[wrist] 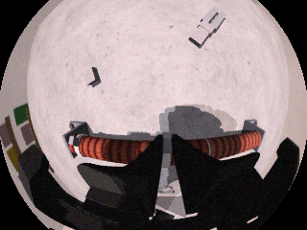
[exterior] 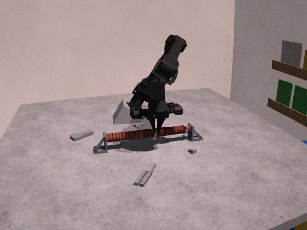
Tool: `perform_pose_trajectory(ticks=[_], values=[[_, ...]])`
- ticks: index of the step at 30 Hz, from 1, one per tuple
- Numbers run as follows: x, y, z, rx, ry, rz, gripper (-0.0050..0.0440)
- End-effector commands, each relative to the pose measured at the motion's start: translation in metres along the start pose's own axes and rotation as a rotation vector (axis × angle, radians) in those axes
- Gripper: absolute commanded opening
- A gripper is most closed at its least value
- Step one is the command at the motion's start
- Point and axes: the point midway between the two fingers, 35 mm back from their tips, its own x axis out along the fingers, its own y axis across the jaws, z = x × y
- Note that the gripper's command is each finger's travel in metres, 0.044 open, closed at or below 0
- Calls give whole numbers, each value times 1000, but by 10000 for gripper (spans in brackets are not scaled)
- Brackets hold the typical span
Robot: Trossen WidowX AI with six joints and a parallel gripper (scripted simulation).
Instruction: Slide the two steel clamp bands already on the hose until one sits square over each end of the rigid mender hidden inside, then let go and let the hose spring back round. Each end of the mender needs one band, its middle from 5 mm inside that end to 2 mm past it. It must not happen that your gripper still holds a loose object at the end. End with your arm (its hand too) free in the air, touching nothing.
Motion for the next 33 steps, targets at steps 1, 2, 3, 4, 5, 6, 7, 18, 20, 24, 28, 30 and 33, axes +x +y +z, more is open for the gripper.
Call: perform_pose_trajectory(ticks=[1,2,3,4,5,6,7,18,20,24,28,30,33], values=[[2,-8,0,3,6,-5,0],[2,-9,0,3,6,-5,0],[2,-10,0,3,6,-5,0],[2,-11,0,3,6,-5,0],[2,-12,0,3,6,-5,0],[2,-13,0,3,6,-5,0],[2,-14,0,3,6,-5,0],[2,-24,0,3,6,-5,0],[2,-27,0,3,6,-5,0],[2,-31,0,3,6,-5,0],[2,-33,0,3,6,-5,0],[2,-35,0,3,6,-5,0],[2,-39,0,3,6,-5,0]])
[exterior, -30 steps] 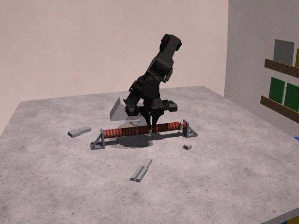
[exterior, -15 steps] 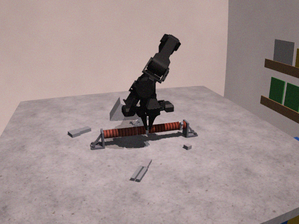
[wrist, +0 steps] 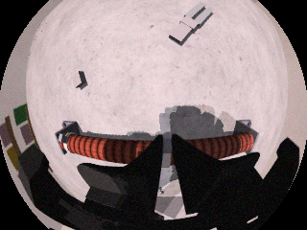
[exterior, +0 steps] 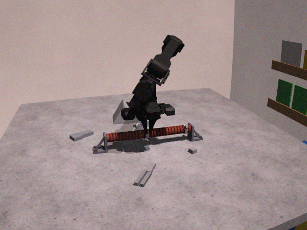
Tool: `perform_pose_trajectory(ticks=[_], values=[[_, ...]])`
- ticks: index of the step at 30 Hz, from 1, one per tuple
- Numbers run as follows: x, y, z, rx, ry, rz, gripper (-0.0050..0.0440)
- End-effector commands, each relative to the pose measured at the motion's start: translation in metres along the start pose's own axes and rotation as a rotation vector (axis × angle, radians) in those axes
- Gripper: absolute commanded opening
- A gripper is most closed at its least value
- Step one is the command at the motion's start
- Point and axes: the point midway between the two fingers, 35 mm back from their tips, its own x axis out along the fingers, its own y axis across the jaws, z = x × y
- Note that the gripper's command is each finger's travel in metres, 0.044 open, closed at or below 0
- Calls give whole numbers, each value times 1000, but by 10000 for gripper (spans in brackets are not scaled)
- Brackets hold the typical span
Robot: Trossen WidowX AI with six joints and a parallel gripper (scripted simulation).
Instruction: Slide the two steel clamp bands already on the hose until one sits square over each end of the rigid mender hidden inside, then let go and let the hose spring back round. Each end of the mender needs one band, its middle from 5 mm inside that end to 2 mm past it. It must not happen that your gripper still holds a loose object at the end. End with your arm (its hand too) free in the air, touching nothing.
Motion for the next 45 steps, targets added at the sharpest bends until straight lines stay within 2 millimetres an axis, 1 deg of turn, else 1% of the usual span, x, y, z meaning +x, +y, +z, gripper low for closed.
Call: perform_pose_trajectory(ticks=[1,25,44,45], values=[[2,-8,0,2,6,-4,0],[2,-32,0,2,6,-4,0],[2,-32,0,2,6,-4,0],[1,-31,0,4,2,-1,24]])
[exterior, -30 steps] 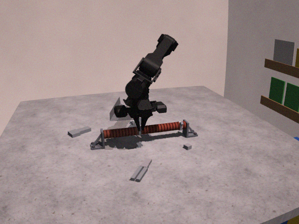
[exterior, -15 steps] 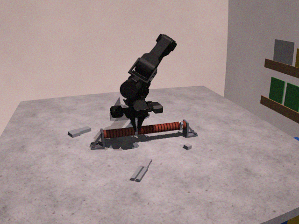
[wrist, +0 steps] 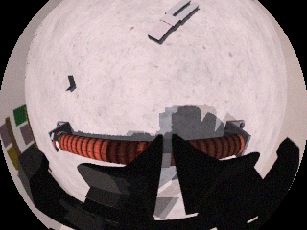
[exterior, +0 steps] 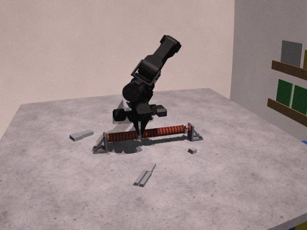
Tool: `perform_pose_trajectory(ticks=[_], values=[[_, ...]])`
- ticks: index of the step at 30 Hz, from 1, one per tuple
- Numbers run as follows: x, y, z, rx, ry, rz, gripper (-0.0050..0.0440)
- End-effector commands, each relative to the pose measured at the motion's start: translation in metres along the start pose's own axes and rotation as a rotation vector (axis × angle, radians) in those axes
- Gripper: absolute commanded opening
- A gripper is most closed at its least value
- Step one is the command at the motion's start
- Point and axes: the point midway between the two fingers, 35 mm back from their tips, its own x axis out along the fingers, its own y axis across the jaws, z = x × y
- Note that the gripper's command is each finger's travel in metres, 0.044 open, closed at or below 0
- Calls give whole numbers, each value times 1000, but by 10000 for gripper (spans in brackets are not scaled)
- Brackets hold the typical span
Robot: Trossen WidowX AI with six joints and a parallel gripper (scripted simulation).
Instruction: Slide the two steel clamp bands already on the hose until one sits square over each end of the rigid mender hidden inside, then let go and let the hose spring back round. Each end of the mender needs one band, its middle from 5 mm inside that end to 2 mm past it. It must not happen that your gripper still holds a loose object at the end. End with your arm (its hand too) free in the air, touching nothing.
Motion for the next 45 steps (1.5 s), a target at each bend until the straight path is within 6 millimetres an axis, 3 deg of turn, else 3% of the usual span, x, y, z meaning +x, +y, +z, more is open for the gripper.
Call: perform_pose_trajectory(ticks=[1,3,17,19,24,33,45], values=[[0,0,0,0,0,0,48],[0,0,0,0,0,0,90],[0,0,0,0,0,0,90],[-7,0,1,0,0,0,90],[-48,0,1,0,0,0,90],[-50,0,1,0,0,0,90],[-46,0,0,7,1,7,378]])
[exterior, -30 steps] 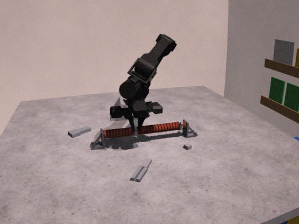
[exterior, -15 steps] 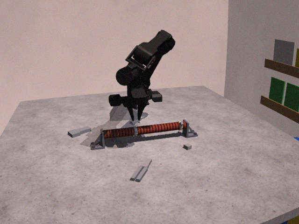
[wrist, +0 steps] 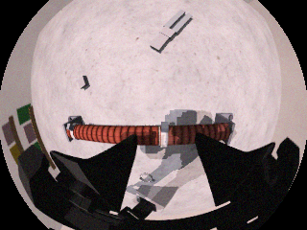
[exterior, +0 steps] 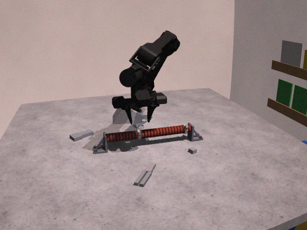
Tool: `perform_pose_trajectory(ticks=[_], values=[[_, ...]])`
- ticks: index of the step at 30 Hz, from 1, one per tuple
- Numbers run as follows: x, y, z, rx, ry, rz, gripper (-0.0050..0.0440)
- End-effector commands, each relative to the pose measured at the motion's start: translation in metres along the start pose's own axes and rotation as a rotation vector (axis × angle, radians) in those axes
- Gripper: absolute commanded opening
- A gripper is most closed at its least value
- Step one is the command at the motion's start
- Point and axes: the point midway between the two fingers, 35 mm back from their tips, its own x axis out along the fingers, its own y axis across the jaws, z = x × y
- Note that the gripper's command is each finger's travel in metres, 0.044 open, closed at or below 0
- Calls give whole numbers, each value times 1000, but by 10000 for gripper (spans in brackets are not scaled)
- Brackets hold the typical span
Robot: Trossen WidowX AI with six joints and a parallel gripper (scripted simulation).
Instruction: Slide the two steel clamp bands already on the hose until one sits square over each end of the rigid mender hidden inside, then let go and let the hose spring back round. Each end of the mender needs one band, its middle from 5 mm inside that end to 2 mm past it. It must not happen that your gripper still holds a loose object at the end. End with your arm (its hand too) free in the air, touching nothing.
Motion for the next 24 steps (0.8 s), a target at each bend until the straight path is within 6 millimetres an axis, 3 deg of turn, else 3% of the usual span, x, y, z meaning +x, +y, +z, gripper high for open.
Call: perform_pose_trajectory(ticks=[1,3,22,24], values=[[0,0,0,1,1,0,402],[0,0,0,1,1,0,440],[0,0,0,0,0,0,440],[0,12,3,0,2,-5,392]])
